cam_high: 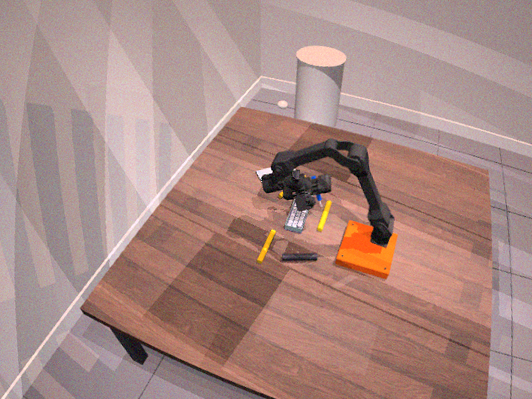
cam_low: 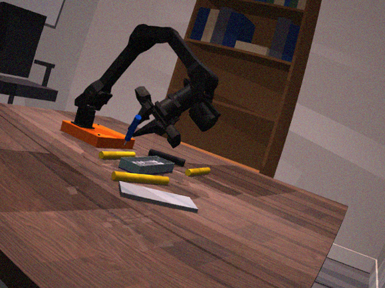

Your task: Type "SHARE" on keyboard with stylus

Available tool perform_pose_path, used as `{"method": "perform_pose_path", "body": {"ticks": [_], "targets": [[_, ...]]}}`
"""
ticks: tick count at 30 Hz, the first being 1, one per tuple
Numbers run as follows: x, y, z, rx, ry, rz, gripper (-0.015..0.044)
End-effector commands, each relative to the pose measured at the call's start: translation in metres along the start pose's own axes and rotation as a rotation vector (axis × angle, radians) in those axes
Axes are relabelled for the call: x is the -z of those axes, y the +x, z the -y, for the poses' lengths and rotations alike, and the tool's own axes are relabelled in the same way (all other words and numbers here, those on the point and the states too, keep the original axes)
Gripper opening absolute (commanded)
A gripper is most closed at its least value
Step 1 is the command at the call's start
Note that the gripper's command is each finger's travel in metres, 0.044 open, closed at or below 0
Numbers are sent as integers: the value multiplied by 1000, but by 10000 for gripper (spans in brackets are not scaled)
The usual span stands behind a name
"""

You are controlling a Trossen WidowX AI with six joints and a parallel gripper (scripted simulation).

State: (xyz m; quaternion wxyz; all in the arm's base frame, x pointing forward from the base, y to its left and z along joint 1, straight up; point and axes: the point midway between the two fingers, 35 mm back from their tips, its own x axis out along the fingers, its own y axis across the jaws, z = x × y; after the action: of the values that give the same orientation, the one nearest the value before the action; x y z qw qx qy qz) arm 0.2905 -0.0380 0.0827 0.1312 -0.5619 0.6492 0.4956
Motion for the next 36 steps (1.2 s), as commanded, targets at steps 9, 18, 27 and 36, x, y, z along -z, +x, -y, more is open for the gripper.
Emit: {"method": "perform_pose_path", "body": {"ticks": [9, 18, 27, 36], "targets": [[-23, -48, 20, 154, 195, -273, 0], [-47, -88, 29, 343, 339, -421, 0], [-55, -98, 32, 405, 378, -454, 0], [-71, -74, 48, 404, 377, -454, 0]]}}
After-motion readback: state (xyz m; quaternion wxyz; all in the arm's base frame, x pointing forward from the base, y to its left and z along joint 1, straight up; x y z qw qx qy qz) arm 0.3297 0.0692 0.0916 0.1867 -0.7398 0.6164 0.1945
